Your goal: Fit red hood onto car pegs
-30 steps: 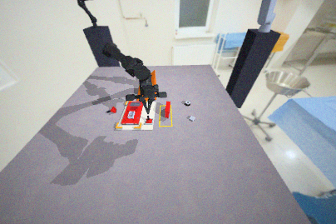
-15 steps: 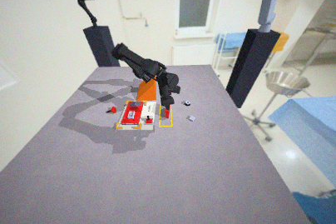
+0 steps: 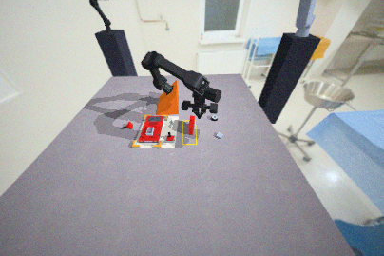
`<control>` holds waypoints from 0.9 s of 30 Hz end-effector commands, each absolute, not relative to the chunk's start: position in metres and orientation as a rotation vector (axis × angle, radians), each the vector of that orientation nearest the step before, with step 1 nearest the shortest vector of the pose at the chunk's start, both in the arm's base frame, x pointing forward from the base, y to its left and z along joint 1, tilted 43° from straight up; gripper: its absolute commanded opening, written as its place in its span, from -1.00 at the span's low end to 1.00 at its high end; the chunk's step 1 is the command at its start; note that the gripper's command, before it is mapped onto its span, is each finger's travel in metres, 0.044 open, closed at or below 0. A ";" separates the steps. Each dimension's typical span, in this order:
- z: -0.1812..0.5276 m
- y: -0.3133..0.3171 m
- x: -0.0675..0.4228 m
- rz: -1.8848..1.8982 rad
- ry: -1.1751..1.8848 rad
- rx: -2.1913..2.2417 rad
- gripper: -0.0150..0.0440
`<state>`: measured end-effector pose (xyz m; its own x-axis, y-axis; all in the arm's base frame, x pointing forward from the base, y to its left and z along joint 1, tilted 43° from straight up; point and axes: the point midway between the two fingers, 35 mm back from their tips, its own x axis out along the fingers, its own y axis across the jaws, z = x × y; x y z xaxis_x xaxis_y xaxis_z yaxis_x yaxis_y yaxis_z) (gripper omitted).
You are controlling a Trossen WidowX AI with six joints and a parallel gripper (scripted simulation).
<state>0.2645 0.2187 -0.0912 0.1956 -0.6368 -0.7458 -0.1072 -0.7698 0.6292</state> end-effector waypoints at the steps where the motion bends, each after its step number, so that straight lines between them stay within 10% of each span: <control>1: -0.094 0.217 0.260 -1.621 -0.639 1.956 -0.49; 27: -0.124 0.185 0.269 -1.619 -0.641 1.956 -0.49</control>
<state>0.2685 0.1874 -0.1250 0.1727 -0.6462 -0.7433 -0.0357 -0.7583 0.6509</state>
